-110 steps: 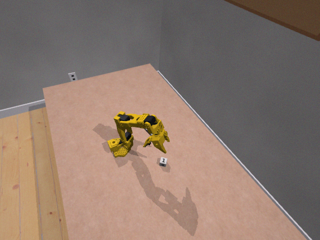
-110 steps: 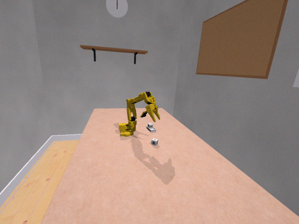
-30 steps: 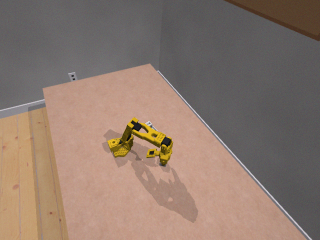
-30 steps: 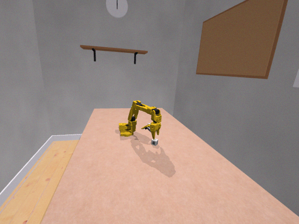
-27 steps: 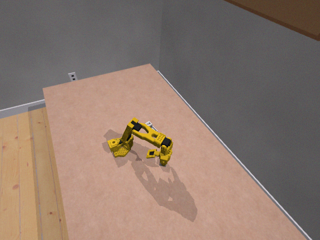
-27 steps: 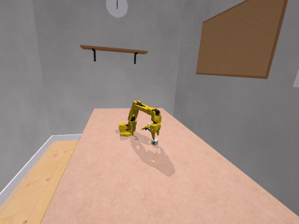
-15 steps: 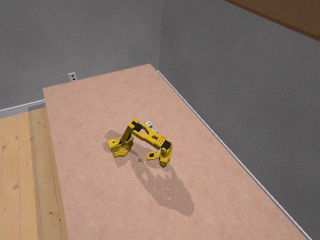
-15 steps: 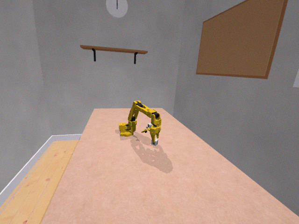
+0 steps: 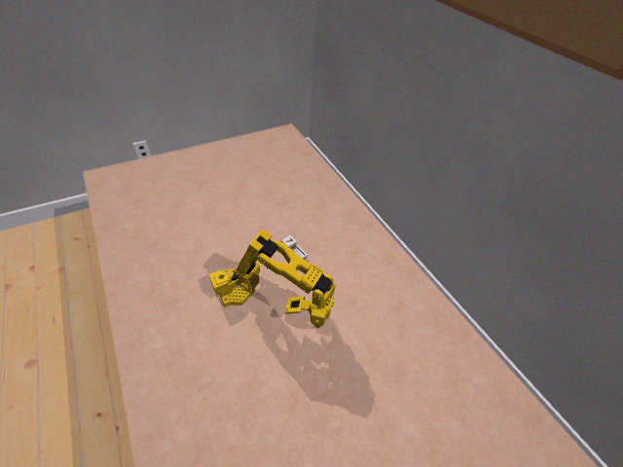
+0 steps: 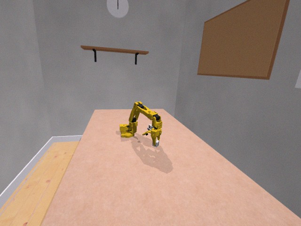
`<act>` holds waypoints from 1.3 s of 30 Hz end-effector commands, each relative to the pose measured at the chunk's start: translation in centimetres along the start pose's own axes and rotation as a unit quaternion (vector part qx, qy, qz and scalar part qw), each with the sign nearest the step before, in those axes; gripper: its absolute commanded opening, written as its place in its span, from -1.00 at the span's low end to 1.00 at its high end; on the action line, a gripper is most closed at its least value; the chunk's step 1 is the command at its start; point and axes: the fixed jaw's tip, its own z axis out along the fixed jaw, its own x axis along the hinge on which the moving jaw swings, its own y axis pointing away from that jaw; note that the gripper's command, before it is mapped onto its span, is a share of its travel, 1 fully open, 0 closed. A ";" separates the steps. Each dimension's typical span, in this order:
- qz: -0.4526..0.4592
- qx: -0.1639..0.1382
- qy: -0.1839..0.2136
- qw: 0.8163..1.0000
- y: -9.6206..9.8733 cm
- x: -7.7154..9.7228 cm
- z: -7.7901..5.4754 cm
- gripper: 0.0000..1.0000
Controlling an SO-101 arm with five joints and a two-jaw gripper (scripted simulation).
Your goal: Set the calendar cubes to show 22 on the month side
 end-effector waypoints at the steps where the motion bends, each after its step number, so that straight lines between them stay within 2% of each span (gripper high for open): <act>1: -0.002 -0.003 0.012 1.000 0.2 0.2 -0.4 -0.30; 19: -0.002 -0.003 0.012 1.000 0.0 0.2 -0.4 -0.38; 39: -0.002 -0.002 0.012 1.000 -0.7 0.2 -0.4 -0.61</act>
